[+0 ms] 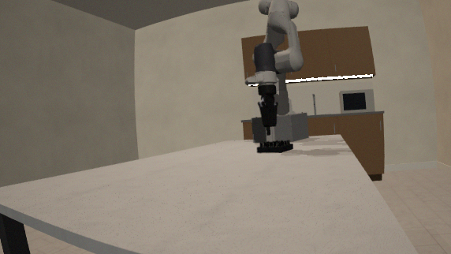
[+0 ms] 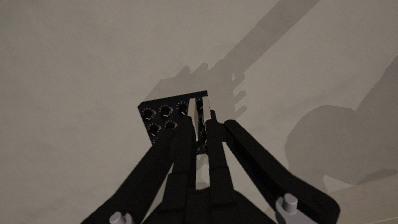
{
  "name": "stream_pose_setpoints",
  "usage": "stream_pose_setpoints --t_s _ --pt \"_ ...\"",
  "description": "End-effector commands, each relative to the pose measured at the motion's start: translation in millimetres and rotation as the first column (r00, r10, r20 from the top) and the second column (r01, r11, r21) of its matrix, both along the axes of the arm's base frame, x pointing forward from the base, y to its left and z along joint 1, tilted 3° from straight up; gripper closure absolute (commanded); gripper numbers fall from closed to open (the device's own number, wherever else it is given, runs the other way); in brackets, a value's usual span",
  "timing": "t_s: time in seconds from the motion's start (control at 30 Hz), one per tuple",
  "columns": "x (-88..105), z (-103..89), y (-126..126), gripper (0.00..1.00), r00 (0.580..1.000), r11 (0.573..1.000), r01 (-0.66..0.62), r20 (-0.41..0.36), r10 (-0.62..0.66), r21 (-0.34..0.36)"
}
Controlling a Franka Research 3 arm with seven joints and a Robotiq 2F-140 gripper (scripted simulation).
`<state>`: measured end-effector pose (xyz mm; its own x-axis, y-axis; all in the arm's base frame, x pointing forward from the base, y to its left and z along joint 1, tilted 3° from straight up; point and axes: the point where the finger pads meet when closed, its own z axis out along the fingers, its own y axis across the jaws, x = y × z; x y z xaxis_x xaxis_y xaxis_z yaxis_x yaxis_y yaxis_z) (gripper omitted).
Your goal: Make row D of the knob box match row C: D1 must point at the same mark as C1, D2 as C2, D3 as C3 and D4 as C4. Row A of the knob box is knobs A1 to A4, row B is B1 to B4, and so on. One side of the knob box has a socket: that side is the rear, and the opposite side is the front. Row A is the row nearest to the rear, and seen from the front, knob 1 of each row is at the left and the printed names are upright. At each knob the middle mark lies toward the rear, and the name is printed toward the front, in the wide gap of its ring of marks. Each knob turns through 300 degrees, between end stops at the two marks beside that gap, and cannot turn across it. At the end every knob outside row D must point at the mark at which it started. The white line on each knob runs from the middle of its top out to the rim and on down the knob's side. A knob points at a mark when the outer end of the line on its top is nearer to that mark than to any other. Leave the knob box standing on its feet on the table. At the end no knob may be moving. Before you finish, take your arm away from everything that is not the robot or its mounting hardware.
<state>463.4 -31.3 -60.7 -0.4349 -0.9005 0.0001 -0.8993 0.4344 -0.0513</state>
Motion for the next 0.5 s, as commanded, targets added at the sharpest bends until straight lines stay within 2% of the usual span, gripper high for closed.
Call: stream_pose_setpoints --t_s 0.0,0.47 --pt "1.1 0.1 0.4 0.95 1.0 1.0 -0.014 0.003 0.014 -0.001" --pt "1.1 0.1 0.4 0.95 0.992 0.992 -0.125 0.0 0.125 -0.007"
